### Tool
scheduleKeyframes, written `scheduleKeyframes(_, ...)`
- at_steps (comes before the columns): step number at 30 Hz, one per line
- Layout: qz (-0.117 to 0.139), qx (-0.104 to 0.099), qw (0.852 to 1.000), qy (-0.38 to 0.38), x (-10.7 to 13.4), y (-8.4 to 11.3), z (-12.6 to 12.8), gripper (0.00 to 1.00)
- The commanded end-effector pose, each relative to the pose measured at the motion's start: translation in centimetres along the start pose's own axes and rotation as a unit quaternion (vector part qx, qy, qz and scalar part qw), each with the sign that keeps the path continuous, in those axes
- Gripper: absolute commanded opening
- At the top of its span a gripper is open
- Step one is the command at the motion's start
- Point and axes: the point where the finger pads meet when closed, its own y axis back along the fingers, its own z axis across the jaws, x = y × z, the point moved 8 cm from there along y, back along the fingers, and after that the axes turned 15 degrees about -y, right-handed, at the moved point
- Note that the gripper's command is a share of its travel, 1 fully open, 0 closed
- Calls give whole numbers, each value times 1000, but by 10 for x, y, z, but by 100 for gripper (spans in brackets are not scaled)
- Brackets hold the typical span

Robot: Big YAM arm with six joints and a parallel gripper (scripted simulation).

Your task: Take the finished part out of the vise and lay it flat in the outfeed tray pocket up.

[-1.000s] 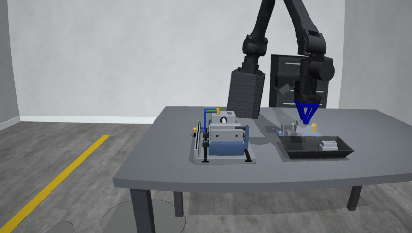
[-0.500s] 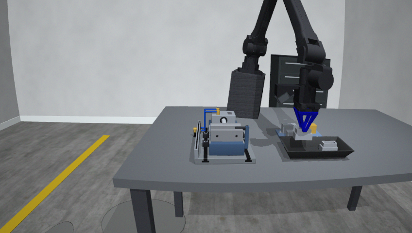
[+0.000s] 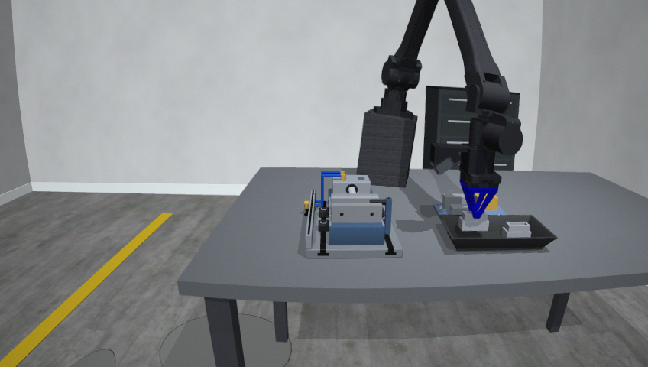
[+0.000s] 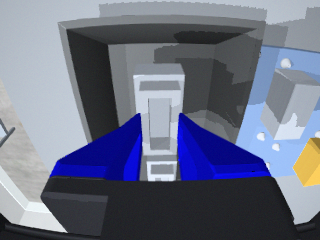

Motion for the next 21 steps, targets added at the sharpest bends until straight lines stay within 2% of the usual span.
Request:
scheduleKeyframes(1, 6, -11, 1000, 3, 11, -1, 5, 0)
scheduleKeyframes(5, 11, -20, 1000, 3, 13, 5, 9, 0)
scheduleKeyframes(8, 6, -12, 1000, 2, 11, -7, 6, 0)
scheduleKeyframes(10, 5, -10, 1000, 2, 11, -8, 5, 0)
scheduleKeyframes(12, 10, -19, 1000, 3, 14, 0, 8, 0)
scheduleKeyframes(14, 10, -19, 1000, 3, 14, 0, 8, 0)
scheduleKeyframes(15, 14, -27, 1000, 4, 16, 9, 11, 0)
scheduleKeyframes(21, 10, -19, 1000, 3, 14, 0, 9, 0)
